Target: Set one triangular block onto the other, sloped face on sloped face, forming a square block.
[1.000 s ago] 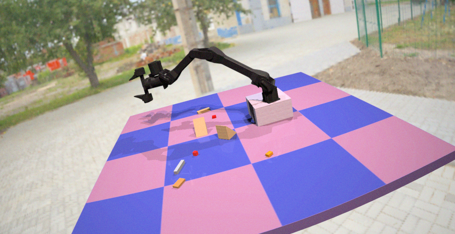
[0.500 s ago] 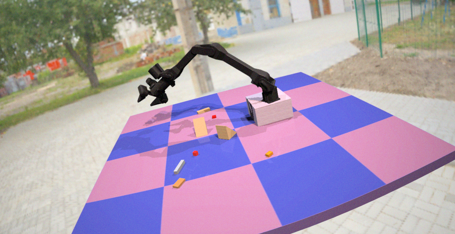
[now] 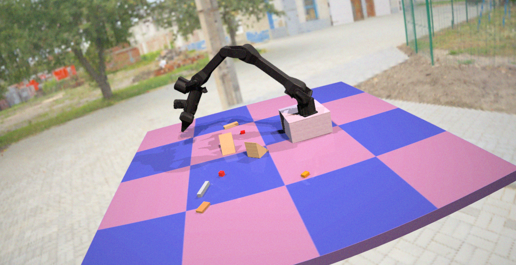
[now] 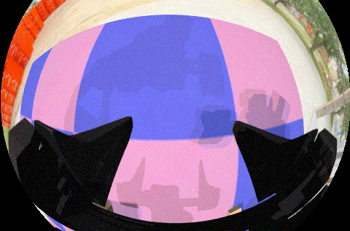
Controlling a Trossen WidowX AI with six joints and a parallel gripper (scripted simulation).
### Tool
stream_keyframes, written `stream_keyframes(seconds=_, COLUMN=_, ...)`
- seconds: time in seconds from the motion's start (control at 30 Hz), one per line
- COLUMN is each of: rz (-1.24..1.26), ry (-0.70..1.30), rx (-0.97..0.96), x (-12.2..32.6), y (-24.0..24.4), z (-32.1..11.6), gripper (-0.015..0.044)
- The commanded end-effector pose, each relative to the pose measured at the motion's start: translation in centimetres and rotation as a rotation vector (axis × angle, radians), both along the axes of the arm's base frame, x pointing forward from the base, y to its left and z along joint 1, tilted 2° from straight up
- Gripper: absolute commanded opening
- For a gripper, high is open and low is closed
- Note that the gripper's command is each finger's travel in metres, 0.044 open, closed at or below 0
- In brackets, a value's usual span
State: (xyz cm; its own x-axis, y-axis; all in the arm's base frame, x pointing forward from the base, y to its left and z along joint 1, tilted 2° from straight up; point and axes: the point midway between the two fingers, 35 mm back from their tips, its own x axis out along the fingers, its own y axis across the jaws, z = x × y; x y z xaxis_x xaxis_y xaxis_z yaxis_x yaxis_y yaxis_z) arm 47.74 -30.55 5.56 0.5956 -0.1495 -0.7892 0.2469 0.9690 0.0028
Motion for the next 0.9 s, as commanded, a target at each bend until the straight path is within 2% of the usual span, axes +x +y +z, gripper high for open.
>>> stream_keyframes(seconds=0.0, rz=0.637, ry=0.234, rx=-0.124, x=-6.3, y=4.8, z=-1.4, gripper=0.044)
stream_keyframes(seconds=0.27, rz=1.101, ry=0.271, rx=-0.155, x=-10.6, y=8.2, z=-1.5, gripper=0.044)
stream_keyframes(seconds=0.53, rz=1.557, ry=0.178, rx=-0.165, x=-14.8, y=11.8, z=-0.5, gripper=0.044)
stream_keyframes(seconds=0.87, rz=1.58, ry=0.17, rx=-0.166, x=-15.0, y=12.0, z=-0.5, gripper=0.044)
